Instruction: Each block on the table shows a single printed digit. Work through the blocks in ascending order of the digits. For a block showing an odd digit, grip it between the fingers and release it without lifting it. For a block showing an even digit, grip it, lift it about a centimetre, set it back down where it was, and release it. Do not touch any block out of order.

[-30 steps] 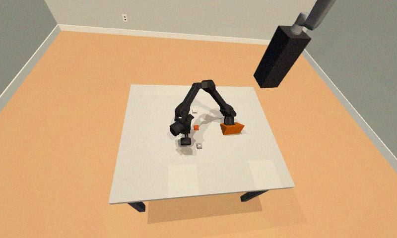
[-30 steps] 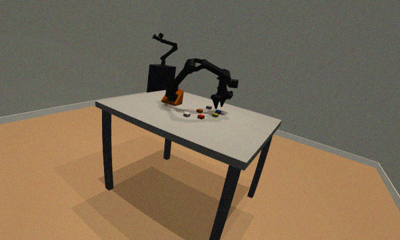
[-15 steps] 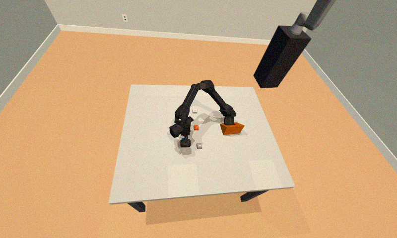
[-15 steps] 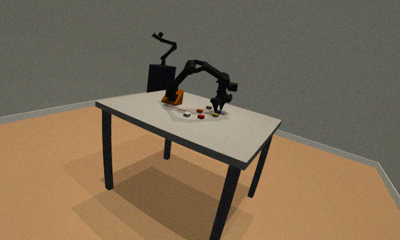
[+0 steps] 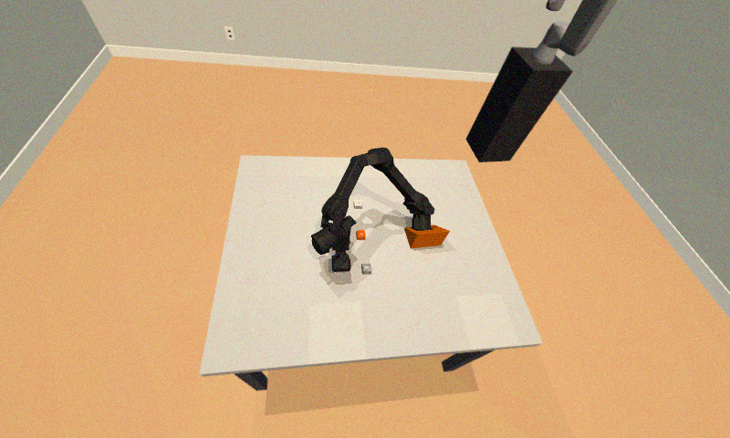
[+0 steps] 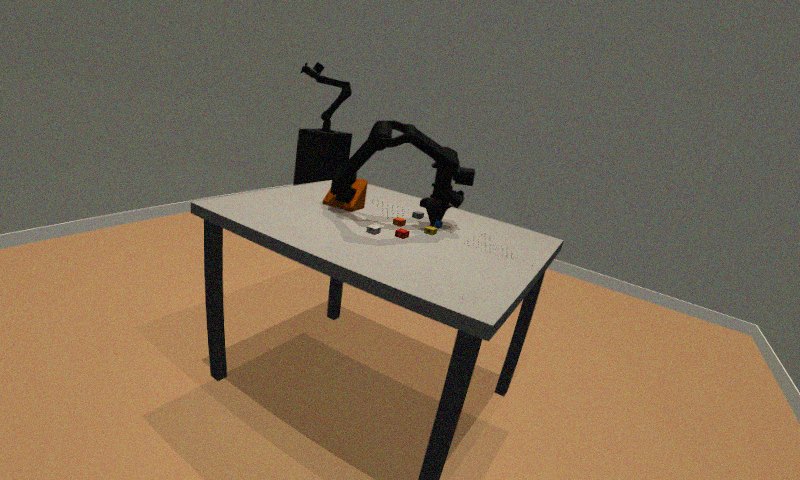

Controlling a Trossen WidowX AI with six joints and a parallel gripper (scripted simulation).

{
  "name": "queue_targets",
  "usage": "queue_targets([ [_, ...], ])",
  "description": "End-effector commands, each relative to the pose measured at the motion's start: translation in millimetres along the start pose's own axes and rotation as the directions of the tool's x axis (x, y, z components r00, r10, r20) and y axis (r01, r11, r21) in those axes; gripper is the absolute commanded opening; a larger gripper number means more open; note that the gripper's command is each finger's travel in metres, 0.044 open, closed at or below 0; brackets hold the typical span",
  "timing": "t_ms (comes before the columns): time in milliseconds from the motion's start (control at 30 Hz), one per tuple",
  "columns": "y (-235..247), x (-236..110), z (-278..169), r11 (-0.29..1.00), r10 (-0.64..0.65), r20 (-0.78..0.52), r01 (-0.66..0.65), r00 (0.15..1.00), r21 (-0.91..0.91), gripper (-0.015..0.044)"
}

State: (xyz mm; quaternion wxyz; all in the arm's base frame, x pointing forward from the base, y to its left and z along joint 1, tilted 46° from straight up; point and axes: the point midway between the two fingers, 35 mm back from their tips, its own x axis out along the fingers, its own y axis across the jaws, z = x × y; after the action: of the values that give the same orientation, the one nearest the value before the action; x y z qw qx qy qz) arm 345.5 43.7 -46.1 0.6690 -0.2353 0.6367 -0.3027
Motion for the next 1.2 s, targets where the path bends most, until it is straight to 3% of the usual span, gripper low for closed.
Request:
queue_targets([
  [0, 0, 1, 0, 1.0, -0.004, 0.002, 0.004, 1.0, -0.004, 0.012],
  [567, 0, 1, 0, 1.0, -0.004, 0.002, 0.004, 1.0, -0.004, 0.012],
  [933, 0, 1, 0, 1.0, -0.004, 0.002, 0.004, 1.0, -0.004, 0.04],
  [1033, 0, -2, 0, 1.0, -0.004, 0.002, 0.004, 1.0, -0.004, 0.04],
  [1167, 0, -36, 0, 1.0, -0.003, 0.002, 0.003, 1.0, -0.004, 0.04],
])
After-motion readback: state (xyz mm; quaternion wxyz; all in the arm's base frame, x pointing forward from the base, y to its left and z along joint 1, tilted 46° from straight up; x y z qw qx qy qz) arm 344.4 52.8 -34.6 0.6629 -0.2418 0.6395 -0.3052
